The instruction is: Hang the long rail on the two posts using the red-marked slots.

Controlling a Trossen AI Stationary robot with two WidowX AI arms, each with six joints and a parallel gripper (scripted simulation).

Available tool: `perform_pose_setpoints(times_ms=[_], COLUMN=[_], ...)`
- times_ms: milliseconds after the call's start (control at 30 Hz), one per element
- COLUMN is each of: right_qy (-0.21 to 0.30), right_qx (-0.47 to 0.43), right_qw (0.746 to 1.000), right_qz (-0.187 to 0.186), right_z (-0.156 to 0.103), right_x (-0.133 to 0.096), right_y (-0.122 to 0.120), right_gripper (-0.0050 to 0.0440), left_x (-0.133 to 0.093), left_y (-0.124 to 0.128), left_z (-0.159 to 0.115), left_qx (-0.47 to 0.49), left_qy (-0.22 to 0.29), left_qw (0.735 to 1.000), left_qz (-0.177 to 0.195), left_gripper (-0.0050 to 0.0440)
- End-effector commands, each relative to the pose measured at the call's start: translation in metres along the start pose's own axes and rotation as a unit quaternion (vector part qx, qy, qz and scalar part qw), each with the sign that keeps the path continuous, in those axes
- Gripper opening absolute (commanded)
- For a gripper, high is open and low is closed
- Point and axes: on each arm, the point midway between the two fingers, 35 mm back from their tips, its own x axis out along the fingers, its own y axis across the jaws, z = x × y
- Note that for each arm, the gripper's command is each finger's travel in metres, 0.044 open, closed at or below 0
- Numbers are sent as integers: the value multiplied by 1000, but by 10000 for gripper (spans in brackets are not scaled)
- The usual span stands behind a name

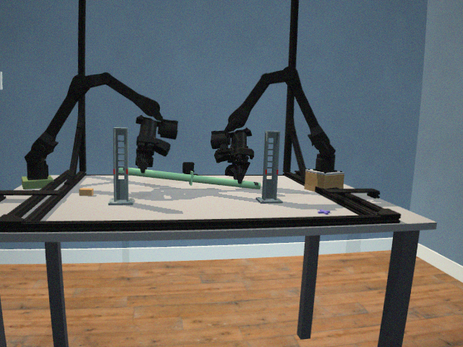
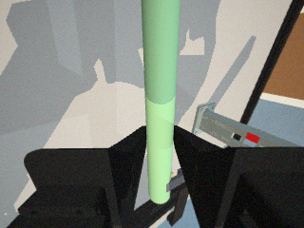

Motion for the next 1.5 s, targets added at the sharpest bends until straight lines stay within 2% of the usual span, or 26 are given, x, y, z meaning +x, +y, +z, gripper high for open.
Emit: perform_pose_setpoints(times_ms=[0,300,367,433,1467], right_qy=[1,1,1,1,1], right_qx=[-1,-1,-1,-1,-1], right_qw=[1000,1000,1000,1000,1000], right_qz=[-3,-3,-3,-3,-3], right_z=[0,0,0,0,0], right_x=[-1,0,0,0,0], right_y=[-1,-1,-1,-1,-1], right_gripper=[0,0,0,0,0], left_x=[0,-1,-1,-1,-1], left_y=[1,1,1,1,1], left_z=[0,0,0,0,0], left_qx=[-1,-1,-1,-1,-1], left_qy=[0,0,0,0,0], left_qw=[1000,1000,1000,1000,1000], left_qz=[3,3,3,3,3], left_gripper=[192,408,408,440,440])
